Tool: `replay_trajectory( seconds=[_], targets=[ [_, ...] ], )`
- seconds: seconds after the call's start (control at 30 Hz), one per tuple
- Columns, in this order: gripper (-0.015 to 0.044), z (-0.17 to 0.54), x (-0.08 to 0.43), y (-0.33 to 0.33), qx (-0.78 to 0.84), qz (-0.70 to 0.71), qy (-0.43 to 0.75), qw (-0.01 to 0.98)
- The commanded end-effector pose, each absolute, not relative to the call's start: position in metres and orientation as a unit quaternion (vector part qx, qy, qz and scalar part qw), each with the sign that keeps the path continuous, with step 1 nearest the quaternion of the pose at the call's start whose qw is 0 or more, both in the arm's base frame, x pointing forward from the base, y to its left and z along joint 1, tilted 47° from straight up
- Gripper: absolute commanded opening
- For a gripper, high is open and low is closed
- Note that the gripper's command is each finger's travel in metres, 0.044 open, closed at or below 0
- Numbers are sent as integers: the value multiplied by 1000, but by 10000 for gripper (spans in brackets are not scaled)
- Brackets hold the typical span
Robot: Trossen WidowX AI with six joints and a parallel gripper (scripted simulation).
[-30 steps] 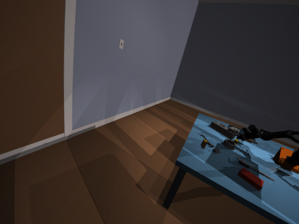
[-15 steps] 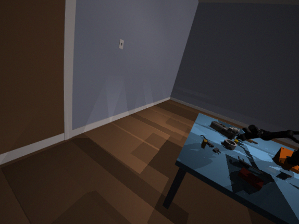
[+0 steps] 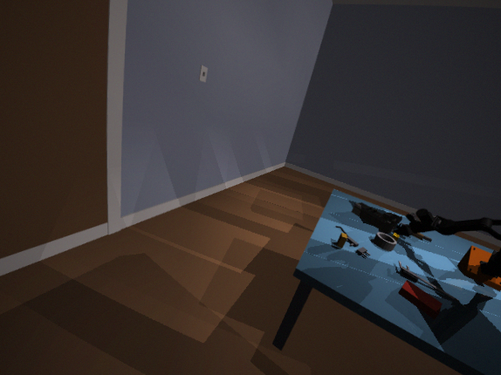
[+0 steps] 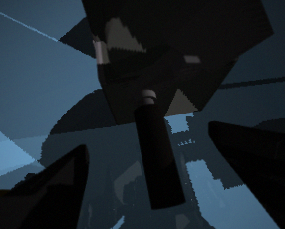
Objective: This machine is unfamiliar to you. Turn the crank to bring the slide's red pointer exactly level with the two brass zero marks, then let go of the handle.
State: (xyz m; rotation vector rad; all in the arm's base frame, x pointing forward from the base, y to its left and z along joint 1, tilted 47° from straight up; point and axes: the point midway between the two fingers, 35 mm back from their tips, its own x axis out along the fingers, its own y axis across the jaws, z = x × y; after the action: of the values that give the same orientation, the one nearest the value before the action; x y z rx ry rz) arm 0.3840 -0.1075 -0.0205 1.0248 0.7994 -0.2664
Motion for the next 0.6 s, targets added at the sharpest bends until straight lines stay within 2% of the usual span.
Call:
replay_trajectory(
  seconds=[0.0,0.57],
  targets=[
    [440,-10,383,-119,475,-123,368,790],
    [440,54,370,-191,472,-127,371,789]
  ],
)
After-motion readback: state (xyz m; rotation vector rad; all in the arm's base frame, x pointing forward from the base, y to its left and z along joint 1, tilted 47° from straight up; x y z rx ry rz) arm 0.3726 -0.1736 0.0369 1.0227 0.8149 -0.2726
